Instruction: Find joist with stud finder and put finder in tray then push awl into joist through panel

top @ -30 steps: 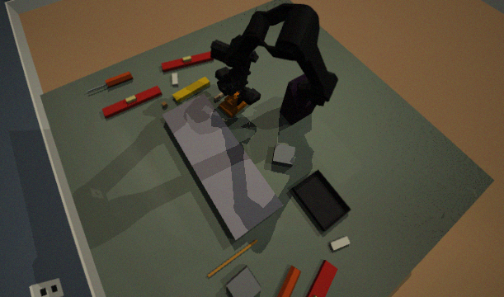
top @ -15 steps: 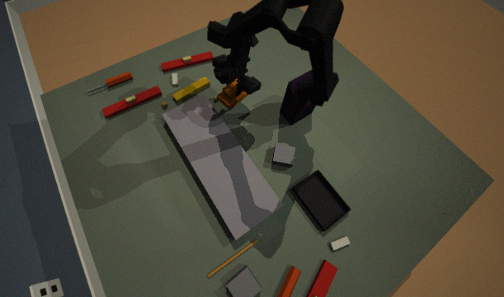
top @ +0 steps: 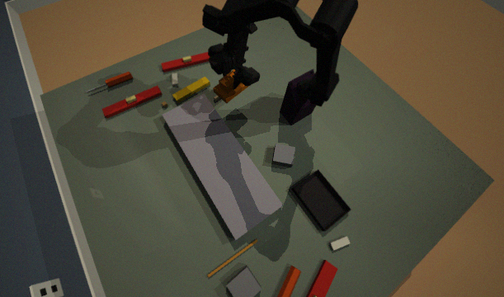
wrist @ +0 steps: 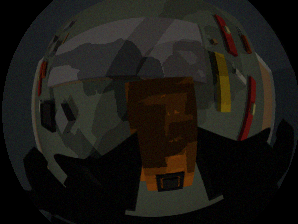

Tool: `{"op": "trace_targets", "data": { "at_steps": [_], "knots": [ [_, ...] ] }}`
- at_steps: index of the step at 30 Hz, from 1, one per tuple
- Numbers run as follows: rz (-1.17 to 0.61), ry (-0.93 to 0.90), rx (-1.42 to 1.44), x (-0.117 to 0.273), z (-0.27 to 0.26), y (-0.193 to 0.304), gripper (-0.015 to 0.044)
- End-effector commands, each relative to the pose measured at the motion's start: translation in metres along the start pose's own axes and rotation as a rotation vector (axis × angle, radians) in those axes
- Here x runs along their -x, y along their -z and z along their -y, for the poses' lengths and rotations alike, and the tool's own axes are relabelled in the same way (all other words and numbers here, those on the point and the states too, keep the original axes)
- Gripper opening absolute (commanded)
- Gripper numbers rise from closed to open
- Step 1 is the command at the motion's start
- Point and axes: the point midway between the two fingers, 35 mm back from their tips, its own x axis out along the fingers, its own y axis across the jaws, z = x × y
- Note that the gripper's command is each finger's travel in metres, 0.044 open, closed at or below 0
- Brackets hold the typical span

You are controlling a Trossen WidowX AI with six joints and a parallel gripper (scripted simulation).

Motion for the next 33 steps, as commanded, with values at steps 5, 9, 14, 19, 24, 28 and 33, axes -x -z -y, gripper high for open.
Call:
{"op": "trace_targets", "data": {
  "at_steps": [5,9,14,19,24,28,33],
  "knots": [
    [0.004,0.026,-0.039,0.001,0.022,-0.036,0.0],
    [0.004,0.034,-0.061,-0.001,0.031,-0.054,0.0],
    [0.006,0.042,-0.087,-0.004,0.039,-0.078,0.0],
    [0.008,0.048,-0.113,-0.009,0.046,-0.102,0.0],
    [0.012,0.051,-0.138,-0.015,0.05,-0.126,0.0],
    [0.016,0.052,-0.158,-0.021,0.051,-0.146,0.0],
    [0.018,0.051,-0.17,-0.024,0.052,-0.158,0.0]
  ]
}}
